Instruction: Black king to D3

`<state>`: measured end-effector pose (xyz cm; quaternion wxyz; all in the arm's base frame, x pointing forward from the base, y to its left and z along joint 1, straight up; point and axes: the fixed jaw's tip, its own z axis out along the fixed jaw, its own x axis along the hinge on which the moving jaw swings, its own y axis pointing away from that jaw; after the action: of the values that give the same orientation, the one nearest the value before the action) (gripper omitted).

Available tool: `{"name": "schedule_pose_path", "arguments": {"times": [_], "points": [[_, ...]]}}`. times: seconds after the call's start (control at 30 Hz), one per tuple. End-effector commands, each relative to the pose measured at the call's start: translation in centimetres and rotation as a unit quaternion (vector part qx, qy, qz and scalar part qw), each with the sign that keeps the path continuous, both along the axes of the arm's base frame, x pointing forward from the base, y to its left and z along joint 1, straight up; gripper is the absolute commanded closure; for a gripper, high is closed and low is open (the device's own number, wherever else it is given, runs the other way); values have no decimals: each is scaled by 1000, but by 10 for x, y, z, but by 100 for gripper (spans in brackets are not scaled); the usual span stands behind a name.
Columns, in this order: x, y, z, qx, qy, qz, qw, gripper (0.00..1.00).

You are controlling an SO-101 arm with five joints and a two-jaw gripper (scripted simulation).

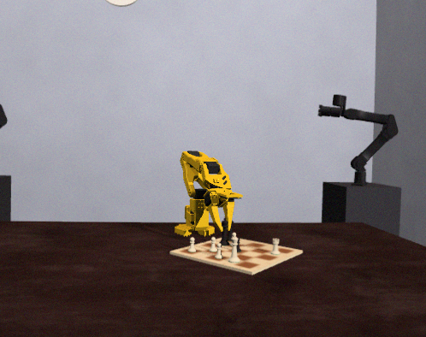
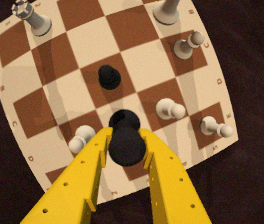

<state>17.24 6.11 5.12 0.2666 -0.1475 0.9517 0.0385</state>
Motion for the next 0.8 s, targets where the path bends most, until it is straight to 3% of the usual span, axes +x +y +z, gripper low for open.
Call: {"name": "schedule_pose_path", "arguments": {"times": [0.0, 0.77], "points": [[0, 1, 1, -1, 1, 6, 1000, 100], [0, 1, -7, -1, 1, 6, 1000, 100]]}}
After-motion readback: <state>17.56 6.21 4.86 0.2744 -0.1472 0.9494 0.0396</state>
